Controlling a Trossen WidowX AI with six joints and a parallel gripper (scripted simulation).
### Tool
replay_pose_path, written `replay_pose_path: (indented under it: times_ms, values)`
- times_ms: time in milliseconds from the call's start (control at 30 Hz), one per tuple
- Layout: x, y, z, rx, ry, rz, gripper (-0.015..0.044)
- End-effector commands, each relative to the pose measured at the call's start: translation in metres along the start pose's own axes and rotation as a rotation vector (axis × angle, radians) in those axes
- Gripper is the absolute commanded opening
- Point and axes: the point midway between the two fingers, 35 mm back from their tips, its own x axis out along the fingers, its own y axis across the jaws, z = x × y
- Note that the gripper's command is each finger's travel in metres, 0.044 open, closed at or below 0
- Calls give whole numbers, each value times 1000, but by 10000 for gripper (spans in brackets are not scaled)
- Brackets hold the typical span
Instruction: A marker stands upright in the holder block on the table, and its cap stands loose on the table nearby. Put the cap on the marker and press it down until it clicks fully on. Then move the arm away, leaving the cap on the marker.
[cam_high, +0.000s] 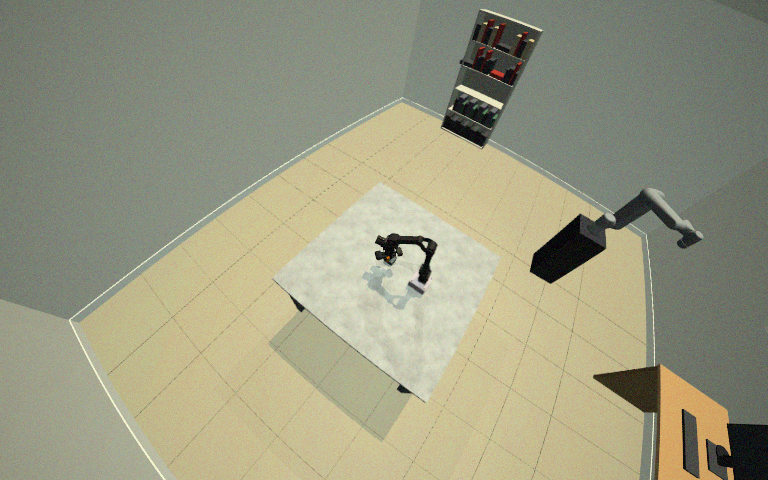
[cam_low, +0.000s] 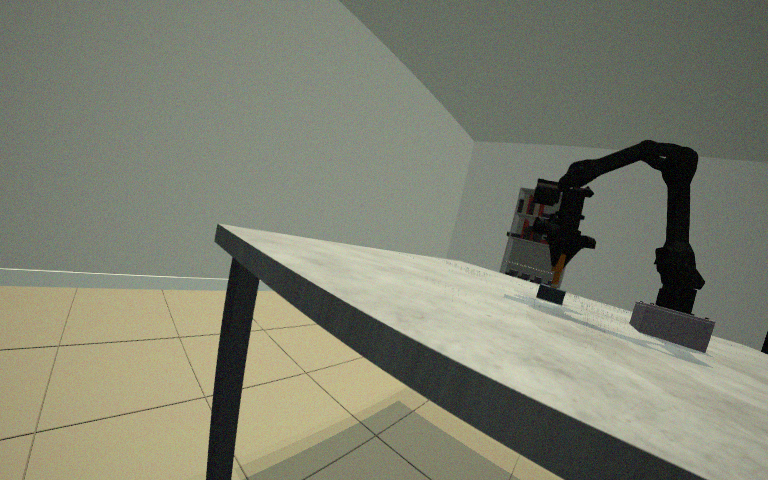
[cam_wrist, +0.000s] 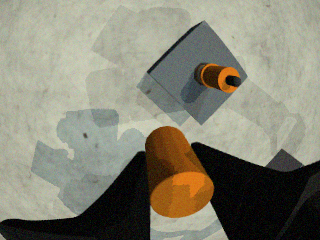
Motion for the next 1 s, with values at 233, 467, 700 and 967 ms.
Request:
replay_pose_path:
  times_ms: [233,467,700,967]
  values:
    - [-18,-27,25,-9,-7,6,0]
    - [-27,-46,36,-13,-9,5,0]
    - [-24,-48,38,-13,-9,5,0]
    - [-18,-47,38,-13,-9,5,0]
